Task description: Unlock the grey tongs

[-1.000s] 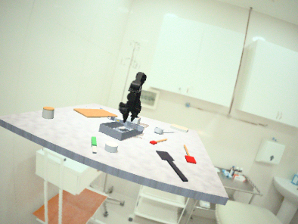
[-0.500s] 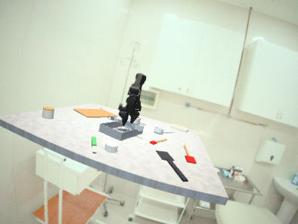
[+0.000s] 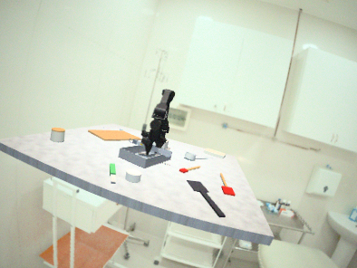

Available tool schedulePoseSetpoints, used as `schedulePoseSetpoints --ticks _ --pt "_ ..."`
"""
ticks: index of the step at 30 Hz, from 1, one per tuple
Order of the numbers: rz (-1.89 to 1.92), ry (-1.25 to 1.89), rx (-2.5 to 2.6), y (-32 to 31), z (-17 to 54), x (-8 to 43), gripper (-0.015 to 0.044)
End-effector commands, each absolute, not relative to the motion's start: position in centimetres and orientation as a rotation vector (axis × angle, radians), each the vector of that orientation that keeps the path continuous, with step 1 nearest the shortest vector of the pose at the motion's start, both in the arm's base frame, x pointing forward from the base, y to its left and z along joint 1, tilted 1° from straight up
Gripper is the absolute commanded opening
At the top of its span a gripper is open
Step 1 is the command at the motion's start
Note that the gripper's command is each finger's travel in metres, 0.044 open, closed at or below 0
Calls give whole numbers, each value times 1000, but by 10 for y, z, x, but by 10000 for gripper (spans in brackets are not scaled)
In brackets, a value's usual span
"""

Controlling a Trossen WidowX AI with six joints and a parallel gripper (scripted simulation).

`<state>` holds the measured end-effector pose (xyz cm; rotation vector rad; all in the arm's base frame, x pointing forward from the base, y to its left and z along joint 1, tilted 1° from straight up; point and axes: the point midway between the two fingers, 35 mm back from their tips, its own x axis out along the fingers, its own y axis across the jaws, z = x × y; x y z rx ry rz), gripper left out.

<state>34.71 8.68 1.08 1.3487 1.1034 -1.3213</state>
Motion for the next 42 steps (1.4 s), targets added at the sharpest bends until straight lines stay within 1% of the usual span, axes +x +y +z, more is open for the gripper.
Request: schedulePoseSetpoints --ticks 1,3,15,29,36,38,42 --pt "-1323 1095 1349 86 5 347 440" --pt "-1323 1095 1349 86 3 347 440" --pt "-1322 1104 1349 87 6 347 125" --pt "-1322 1104 1349 87 6 347 32" --pt "-1322 1103 1349 87 14 348 -150" --pt "-1322 1101 1349 88 31 349 -150" --pt "-1322 1097 1350 88 87 347 -150"
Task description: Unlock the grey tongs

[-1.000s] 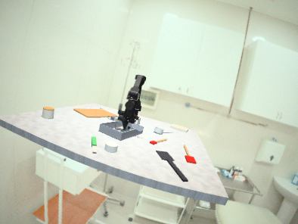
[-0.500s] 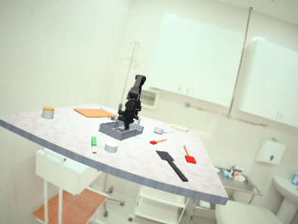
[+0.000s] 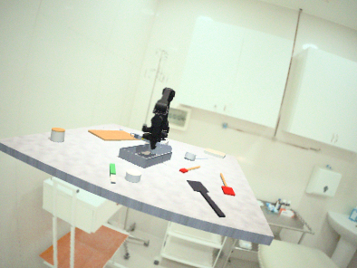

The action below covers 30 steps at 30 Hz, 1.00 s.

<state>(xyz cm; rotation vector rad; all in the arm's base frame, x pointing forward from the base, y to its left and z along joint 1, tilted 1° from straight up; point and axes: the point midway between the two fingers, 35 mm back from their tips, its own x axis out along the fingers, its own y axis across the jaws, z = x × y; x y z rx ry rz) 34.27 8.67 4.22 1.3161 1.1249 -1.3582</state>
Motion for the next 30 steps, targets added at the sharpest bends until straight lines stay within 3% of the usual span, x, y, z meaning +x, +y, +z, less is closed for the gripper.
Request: schedulePoseSetpoints --ticks 1,16,30 --pt "-1322 1096 1350 88 98 346 -150" --pt "-1319 1111 1338 86 103 345 -150" --pt "-1175 1203 1192 8 106 352 -150"
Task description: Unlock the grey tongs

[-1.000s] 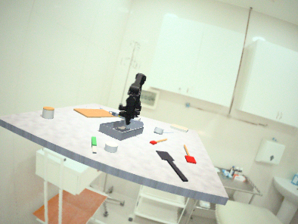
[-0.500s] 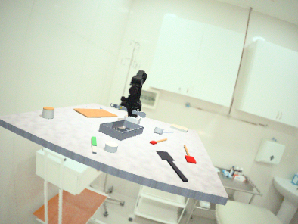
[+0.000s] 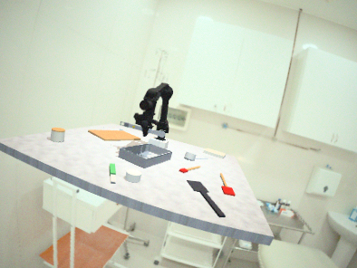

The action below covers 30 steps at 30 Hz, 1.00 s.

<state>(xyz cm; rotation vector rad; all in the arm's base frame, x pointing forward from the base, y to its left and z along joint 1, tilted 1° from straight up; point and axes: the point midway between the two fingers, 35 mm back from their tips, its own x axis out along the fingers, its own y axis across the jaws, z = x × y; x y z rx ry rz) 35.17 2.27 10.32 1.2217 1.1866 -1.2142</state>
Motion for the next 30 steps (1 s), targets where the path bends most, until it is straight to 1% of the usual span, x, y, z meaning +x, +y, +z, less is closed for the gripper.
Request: schedulePoseSetpoints --ticks 1,15,30 --pt "-1163 1209 1179 2 106 352 -150" --pt "-995 1298 997 -82 108 340 -150" --pt "-819 1379 794 -164 111 306 -150"
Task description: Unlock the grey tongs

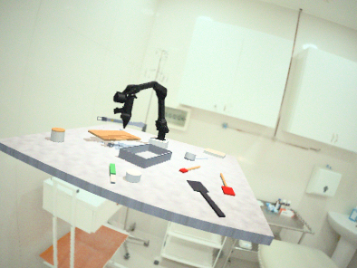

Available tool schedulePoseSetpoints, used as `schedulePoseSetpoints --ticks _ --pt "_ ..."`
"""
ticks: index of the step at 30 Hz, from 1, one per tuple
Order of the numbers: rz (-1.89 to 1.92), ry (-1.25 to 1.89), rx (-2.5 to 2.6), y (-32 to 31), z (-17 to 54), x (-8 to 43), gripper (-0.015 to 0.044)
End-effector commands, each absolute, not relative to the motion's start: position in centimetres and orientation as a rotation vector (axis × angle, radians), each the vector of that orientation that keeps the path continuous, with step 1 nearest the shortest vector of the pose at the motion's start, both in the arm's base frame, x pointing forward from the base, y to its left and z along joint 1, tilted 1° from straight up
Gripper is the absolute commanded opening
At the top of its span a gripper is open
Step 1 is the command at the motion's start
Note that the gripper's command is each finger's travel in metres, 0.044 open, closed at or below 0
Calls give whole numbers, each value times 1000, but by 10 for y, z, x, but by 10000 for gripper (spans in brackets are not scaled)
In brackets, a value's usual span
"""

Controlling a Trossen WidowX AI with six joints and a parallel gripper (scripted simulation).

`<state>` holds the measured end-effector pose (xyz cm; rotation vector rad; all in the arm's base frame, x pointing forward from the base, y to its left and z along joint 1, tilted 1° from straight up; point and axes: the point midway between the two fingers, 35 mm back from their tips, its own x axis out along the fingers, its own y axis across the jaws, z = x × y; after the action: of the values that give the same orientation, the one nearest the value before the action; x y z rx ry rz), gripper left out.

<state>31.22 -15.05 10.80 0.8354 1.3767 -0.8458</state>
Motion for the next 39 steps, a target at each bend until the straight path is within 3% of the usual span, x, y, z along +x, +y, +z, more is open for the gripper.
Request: schedulePoseSetpoints --ticks 1,10,39 --pt "-813 1381 787 -167 111 304 -150" --pt "-782 1393 753 -180 111 296 -150" --pt "-440 1513 374 -290 113 169 -150"
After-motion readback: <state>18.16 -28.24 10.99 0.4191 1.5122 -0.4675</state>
